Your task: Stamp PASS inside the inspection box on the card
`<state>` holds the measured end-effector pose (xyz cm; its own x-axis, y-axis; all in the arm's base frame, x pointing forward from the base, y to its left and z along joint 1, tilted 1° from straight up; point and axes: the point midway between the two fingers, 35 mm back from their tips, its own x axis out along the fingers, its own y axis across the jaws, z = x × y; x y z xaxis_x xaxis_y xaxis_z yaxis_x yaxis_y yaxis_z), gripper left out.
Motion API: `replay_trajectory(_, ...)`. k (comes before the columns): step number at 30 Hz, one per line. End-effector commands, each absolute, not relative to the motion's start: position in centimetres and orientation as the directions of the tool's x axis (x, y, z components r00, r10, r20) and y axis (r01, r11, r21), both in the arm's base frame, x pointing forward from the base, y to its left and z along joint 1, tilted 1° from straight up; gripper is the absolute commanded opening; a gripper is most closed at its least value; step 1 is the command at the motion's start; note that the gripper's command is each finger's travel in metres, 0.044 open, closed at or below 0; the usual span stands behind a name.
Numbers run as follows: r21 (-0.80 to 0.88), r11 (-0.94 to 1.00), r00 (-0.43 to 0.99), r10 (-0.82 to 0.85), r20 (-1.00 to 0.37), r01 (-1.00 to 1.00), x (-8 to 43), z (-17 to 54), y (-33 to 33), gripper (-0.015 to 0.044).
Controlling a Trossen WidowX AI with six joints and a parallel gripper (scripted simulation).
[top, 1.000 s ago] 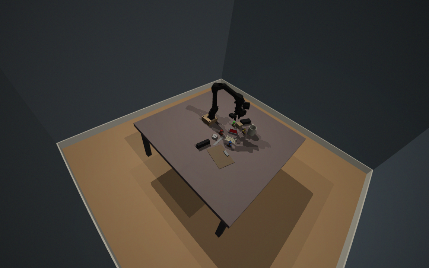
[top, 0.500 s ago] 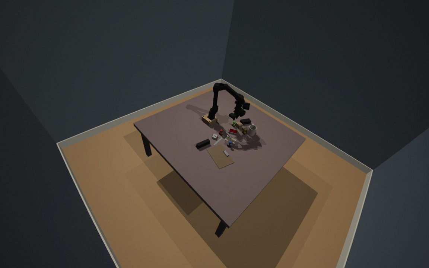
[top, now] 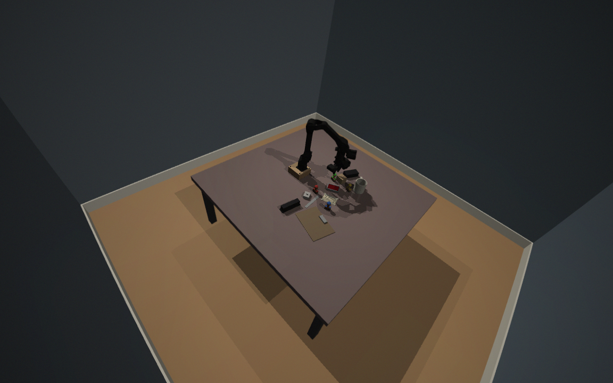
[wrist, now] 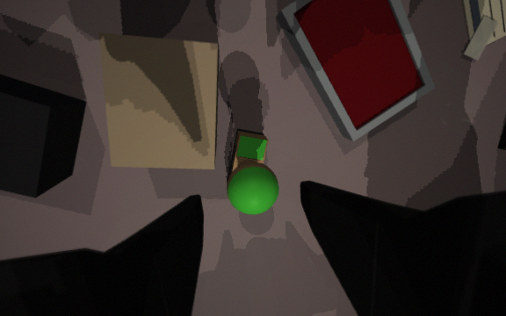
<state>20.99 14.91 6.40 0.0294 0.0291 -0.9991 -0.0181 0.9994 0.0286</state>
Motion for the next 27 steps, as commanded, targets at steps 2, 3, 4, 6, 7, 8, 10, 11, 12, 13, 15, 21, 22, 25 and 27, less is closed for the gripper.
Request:
replay_trajectory(2, 0.028, 0.999, 0.020, 0.029, -0.999, -0.022, 20.8, 5.3, 14.9, 0.0213)
replay_trajectory(3, 0.028, 0.999, 0.020, 0.029, -0.999, -0.022, 20.9, 5.2, 14.9, 0.0213)
replay_trajectory(4, 0.028, 0.999, 0.020, 0.029, -0.999, -0.022, 20.9, 5.0, 14.9, 0.0213)
replay_trajectory(6, 0.028, 0.999, 0.020, 0.029, -0.999, -0.022, 20.9, 4.7, 14.9, 0.0213)
replay_trajectory(7, 0.028, 0.999, 0.020, 0.029, -0.999, -0.022, 20.9, 4.5, 14.9, 0.0213)
replay_trajectory(8, 0.028, 0.999, 0.020, 0.029, -0.999, -0.022, 20.9, 4.4, 14.9, 0.0213)
replay_trajectory(10, 0.028, 0.999, 0.020, 0.029, -0.999, -0.022, 20.9, 4.0, 14.9, 0.0213)
replay_trajectory(11, 0.028, 0.999, 0.020, 0.029, -0.999, -0.022, 20.9, 3.9, 14.9, 0.0213)
replay_trajectory(12, 0.028, 0.999, 0.020, 0.029, -0.999, -0.022, 20.9, 3.7, 14.9, 0.0213)
replay_trajectory(13, 0.028, 0.999, 0.020, 0.029, -0.999, -0.022, 20.9, 3.6, 14.9, 0.0213)
replay_trajectory(15, 0.028, 0.999, 0.020, 0.029, -0.999, -0.022, 20.8, 3.2, 14.9, 0.0213)
replay_trajectory(21, 0.028, 0.999, 0.020, 0.028, -0.999, -0.022, 20.8, 2.3, 14.9, 0.0213)
replay_trajectory(22, 0.028, 0.999, 0.020, 0.028, -0.999, -0.022, 20.8, 2.1, 14.9, 0.0213)
replay_trajectory(25, 0.028, 0.999, 0.020, 0.028, -0.999, -0.022, 20.7, 1.7, 14.8, 0.0213)
replay_trajectory(27, 0.028, 0.999, 0.020, 0.028, -0.999, -0.022, 20.7, 1.4, 14.8, 0.0213)
